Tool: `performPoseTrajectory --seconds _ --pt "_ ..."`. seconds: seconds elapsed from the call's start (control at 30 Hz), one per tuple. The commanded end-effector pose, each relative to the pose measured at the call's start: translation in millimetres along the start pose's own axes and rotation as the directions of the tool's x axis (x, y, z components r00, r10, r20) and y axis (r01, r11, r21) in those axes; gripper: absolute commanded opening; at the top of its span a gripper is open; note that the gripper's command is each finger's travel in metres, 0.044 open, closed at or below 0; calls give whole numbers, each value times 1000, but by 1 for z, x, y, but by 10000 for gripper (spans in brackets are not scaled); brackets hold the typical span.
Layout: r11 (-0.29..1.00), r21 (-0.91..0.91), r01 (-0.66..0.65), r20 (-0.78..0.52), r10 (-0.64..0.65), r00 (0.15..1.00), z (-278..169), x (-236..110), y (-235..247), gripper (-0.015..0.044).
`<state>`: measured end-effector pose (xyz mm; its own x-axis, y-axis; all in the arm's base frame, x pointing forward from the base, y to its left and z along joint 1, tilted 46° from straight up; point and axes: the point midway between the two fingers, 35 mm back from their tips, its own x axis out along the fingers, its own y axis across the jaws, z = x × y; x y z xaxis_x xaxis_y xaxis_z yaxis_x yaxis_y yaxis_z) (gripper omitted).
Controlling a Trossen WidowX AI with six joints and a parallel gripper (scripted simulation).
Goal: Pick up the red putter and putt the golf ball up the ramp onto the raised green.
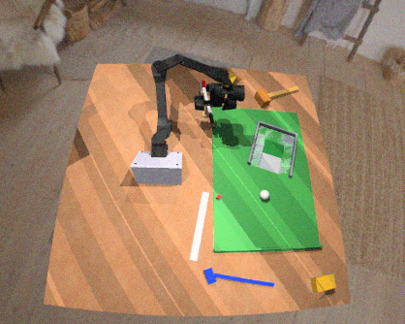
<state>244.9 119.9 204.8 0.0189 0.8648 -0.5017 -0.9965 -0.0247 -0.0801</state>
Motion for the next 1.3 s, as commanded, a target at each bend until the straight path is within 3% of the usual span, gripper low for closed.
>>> performPoseTrajectory --seconds 0.0,0.23,0.77,1.27 --pt "997 -79 -15 12 16 1000 -43 -17 6 440" --pt "997 -79 -15 12 16 1000 -43 -16 6 440" --pt "997 -80 -15 14 16 1000 -54 27 6 440" --pt "997 -80 -14 14 16 1000 -58 45 6 440"
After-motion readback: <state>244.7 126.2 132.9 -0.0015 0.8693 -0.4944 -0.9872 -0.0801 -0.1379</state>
